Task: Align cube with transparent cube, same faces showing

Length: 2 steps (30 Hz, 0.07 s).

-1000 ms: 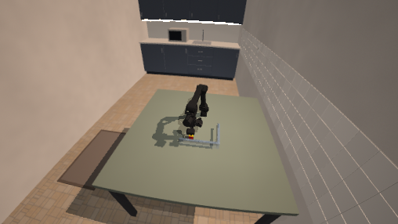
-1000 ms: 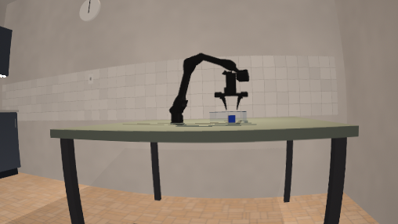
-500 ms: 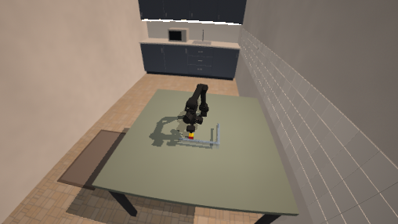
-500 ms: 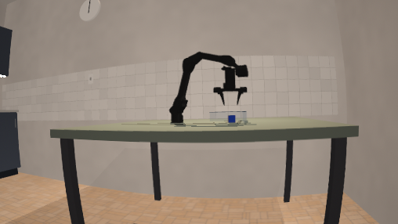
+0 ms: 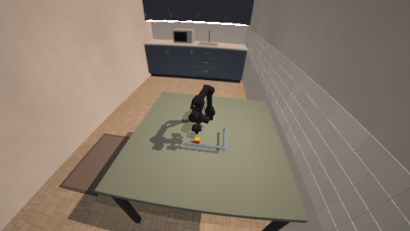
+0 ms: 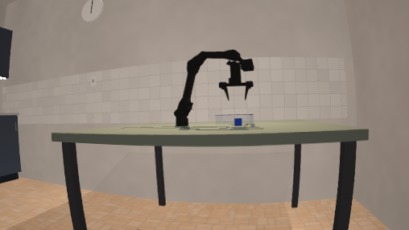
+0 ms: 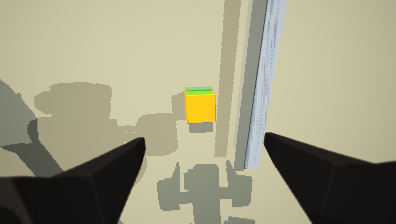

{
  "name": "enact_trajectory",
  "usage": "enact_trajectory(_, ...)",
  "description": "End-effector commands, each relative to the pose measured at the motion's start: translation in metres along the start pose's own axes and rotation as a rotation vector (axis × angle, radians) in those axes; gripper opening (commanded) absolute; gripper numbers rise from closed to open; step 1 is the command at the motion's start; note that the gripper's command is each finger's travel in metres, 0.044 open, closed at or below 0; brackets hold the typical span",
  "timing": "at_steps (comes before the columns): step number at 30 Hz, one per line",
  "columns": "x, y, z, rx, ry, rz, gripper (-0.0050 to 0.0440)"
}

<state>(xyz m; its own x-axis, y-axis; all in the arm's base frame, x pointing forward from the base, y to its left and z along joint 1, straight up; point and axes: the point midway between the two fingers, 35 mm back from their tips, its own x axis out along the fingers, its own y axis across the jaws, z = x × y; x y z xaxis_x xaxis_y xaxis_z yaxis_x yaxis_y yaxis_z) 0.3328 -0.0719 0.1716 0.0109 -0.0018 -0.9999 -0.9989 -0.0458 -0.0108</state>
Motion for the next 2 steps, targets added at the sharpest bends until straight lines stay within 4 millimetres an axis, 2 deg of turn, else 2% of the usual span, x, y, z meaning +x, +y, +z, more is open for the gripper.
enact_trajectory(1,-0.0099,-0.0008,-0.0003,-0.001,0.008,-0.029,0.0440)
enact_trajectory(2,-0.0099,-0.0008,-0.0003,-0.001,0.008,-0.029,0.0440)
